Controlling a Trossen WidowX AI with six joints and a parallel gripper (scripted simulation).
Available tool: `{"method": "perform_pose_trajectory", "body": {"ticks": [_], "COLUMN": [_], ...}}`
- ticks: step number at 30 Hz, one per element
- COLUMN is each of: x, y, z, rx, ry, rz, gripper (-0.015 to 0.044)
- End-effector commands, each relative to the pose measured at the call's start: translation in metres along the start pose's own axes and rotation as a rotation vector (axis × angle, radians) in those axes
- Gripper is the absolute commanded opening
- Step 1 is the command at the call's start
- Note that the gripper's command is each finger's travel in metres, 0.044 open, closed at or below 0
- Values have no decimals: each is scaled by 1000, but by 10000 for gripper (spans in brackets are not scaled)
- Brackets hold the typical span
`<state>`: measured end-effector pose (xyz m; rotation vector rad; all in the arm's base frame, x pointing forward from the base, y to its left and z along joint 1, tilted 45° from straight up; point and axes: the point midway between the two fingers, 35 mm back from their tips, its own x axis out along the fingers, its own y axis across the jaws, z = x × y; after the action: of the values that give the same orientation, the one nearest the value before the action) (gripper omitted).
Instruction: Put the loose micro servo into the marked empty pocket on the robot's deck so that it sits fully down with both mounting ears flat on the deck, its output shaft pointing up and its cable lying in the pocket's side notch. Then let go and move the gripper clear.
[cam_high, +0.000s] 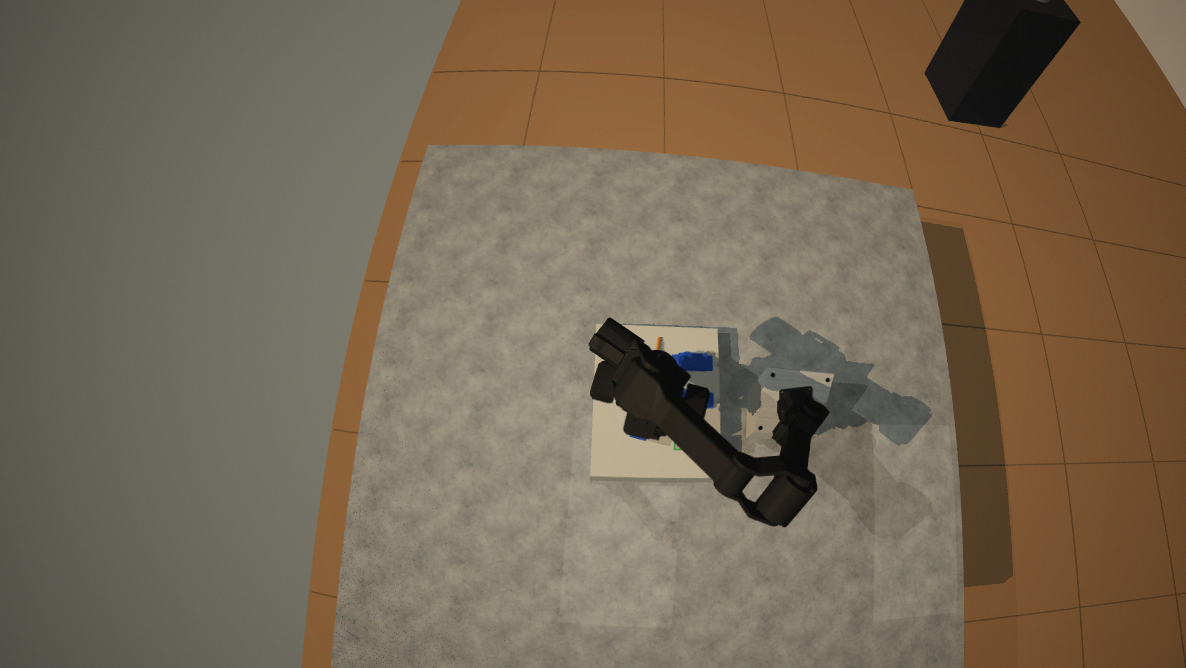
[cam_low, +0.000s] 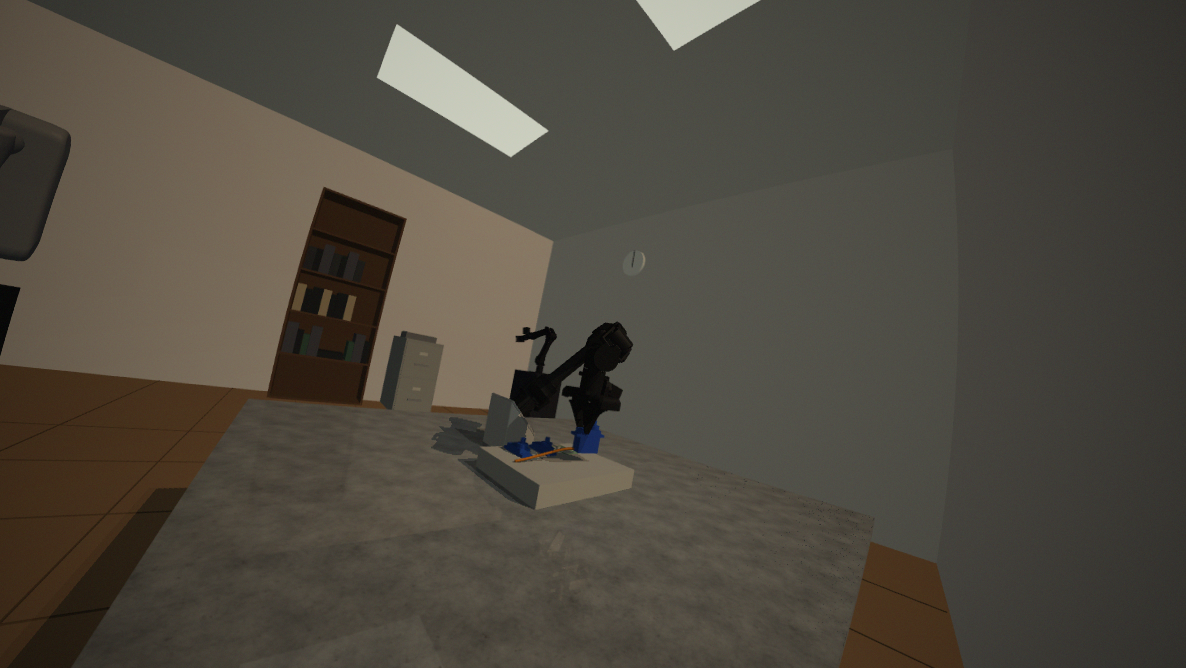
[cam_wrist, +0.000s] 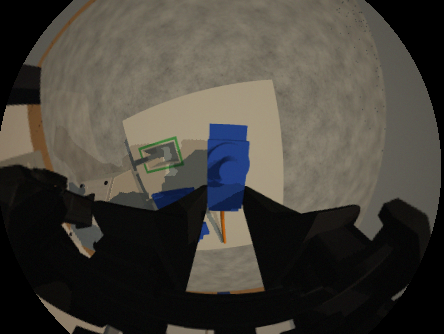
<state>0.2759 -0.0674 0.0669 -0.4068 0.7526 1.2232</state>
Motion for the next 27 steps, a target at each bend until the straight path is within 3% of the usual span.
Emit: {"method": "perform_pose_trajectory", "body": {"ticks": [1,10,27], "x": [-2,-2,-2], "y": [5,8,8], "z": [22,35,35], "rx": [-1,55,627], "ry": [-5,-6,-9], "rz": [-10,-10,-8], "gripper": [0,0,0]}}
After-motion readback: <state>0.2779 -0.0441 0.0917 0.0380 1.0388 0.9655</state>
